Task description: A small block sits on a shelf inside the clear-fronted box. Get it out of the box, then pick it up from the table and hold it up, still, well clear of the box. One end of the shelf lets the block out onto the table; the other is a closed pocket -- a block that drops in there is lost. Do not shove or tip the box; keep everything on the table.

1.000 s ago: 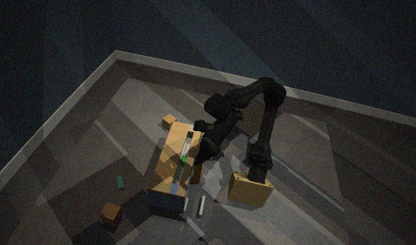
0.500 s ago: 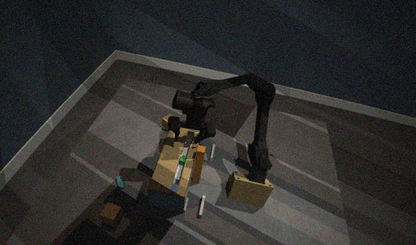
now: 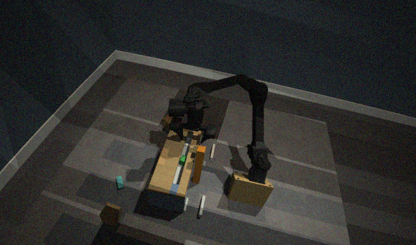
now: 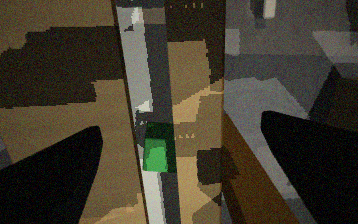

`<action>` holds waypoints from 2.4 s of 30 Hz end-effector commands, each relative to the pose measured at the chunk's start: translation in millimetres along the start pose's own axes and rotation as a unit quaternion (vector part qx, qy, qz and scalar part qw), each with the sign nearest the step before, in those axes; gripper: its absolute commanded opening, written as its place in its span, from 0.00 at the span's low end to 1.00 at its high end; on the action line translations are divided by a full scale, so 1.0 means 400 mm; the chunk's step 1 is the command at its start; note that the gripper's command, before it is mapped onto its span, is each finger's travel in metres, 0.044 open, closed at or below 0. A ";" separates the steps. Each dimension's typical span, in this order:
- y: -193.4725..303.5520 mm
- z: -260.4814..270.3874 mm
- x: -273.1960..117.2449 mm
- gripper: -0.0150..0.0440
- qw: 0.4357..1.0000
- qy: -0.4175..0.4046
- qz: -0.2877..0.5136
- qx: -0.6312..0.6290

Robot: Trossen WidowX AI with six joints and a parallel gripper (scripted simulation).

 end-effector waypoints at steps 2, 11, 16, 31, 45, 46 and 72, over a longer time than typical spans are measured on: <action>0.010 0.002 0.000 0.93 1.000 0.000 -0.002 0.005; 0.046 0.000 -0.001 0.93 1.000 0.000 -0.001 0.004; 0.067 -0.001 -0.002 0.93 1.000 0.000 0.000 0.004; 0.128 -0.009 -0.004 0.93 1.000 0.001 0.002 0.004; 0.185 -0.021 -0.005 0.93 1.000 0.001 0.003 0.004; 0.189 -0.022 -0.005 0.93 1.000 0.001 0.003 0.004; 0.240 -0.038 -0.006 0.93 1.000 0.000 0.001 0.002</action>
Point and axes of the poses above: the point midway between the two fingers, 35 mm back from their tips, its own x axis out along the fingers, its own z axis across the jaws, y = z × x, the point moved 3 cm from there along -x, back along the fingers, and after that the axes turned 13 degrees about x, right-handed, at the moved point
